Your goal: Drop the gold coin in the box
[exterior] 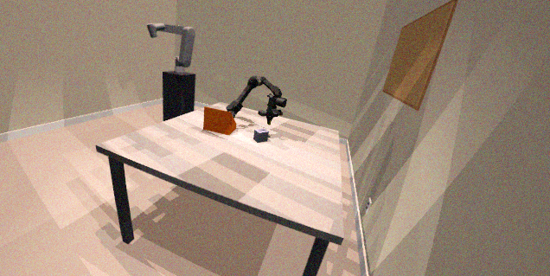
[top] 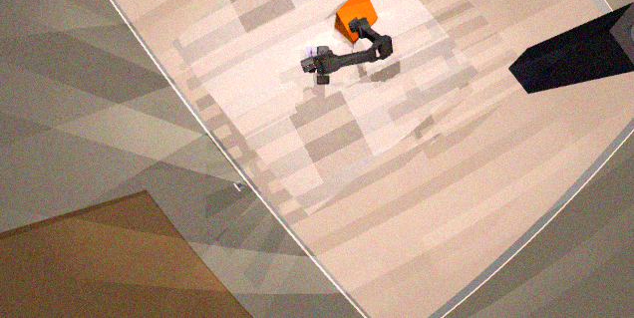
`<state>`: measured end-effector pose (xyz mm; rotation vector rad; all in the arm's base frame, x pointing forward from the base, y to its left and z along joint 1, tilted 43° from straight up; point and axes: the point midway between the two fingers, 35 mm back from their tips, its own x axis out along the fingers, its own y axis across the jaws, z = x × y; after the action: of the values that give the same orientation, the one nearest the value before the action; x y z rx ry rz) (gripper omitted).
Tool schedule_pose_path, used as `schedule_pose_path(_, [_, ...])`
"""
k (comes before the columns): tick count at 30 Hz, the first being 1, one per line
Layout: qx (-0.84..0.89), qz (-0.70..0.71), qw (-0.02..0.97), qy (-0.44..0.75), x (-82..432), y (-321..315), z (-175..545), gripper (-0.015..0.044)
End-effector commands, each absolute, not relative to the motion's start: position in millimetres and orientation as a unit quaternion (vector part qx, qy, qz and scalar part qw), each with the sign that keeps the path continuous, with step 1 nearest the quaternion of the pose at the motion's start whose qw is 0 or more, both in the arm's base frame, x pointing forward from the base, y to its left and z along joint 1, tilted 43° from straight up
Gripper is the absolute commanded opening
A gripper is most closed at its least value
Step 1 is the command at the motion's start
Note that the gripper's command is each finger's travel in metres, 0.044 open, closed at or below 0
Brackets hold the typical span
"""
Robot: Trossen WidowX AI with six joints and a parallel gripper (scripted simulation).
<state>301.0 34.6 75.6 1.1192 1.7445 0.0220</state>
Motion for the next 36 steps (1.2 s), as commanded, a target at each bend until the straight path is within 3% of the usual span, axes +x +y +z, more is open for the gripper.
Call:
schedule_pose_path(1, [0.466, 0.004, 0.511, 0.722, 301.9, 32.1, 81.7, 0.0000])
schedule_pose_path(36, [0.672, -0.401, 0.162, 0.601, 305.9, 34.1, 85.7, 0.0000])
